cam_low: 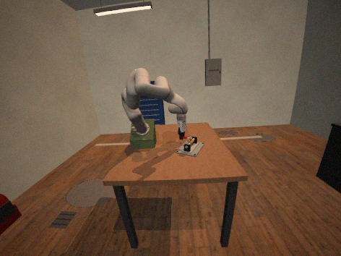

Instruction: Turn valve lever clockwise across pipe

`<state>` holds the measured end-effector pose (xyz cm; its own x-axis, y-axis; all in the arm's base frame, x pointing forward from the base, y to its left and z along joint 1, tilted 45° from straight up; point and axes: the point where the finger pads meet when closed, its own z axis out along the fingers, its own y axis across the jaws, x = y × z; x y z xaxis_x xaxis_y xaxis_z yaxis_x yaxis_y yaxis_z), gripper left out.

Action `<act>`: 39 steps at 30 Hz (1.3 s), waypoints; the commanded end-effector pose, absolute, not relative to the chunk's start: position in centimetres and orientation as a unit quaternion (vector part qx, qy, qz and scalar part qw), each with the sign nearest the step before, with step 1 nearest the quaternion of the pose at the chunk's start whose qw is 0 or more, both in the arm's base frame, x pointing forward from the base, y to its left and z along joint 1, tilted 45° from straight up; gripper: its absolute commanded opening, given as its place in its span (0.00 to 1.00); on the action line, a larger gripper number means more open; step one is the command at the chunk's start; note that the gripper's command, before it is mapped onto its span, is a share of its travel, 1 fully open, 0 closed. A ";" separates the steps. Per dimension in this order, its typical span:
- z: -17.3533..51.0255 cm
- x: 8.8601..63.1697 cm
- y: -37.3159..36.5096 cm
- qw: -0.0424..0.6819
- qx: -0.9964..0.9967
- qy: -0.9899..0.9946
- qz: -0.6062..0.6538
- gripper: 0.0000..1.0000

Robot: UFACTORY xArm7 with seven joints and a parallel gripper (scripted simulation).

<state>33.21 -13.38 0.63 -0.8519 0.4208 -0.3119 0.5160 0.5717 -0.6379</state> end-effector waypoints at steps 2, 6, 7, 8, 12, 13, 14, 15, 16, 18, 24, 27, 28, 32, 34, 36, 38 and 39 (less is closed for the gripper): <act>0.5 33.5 -13.0 0.067 0.268 0.885 -0.375 0.00; 0.5 33.5 -13.0 0.067 0.268 0.885 -0.375 0.00; 0.5 33.5 -13.0 0.067 0.268 0.885 -0.375 0.00; 0.5 33.5 -13.0 0.067 0.268 0.885 -0.375 0.00; 0.5 33.5 -13.0 0.067 0.268 0.885 -0.375 0.68; 0.5 33.5 -13.0 0.067 0.268 0.885 -0.375 0.68; 0.5 33.5 -13.0 0.067 0.268 0.885 -0.375 0.68; 0.5 33.5 -13.0 0.067 0.268 0.885 -0.375 0.68; 0.5 33.5 -13.0 0.067 0.268 0.885 -0.375 0.68; 0.5 33.5 -13.0 0.067 0.268 0.885 -0.375 0.68; 0.5 33.5 -13.0 0.067 0.268 0.885 -0.375 0.68; 0.5 33.5 -13.0 0.067 0.268 0.885 -0.375 0.68; 0.5 33.5 -13.0 0.067 0.268 0.885 -0.375 0.68; 0.5 33.5 -13.0 0.067 0.268 0.885 -0.375 0.68; 0.5 33.5 -13.0 0.067 0.268 0.885 -0.375 0.68; 0.5 33.5 -13.0 0.067 0.268 0.885 -0.375 0.68; 0.5 33.5 -13.0 0.067 0.268 0.885 -0.375 0.68; 0.5 33.5 -13.0 0.067 0.268 0.885 -0.375 0.68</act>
<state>33.38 -13.12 0.44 -0.8474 0.4251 -0.3181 0.5241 0.5732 -0.6300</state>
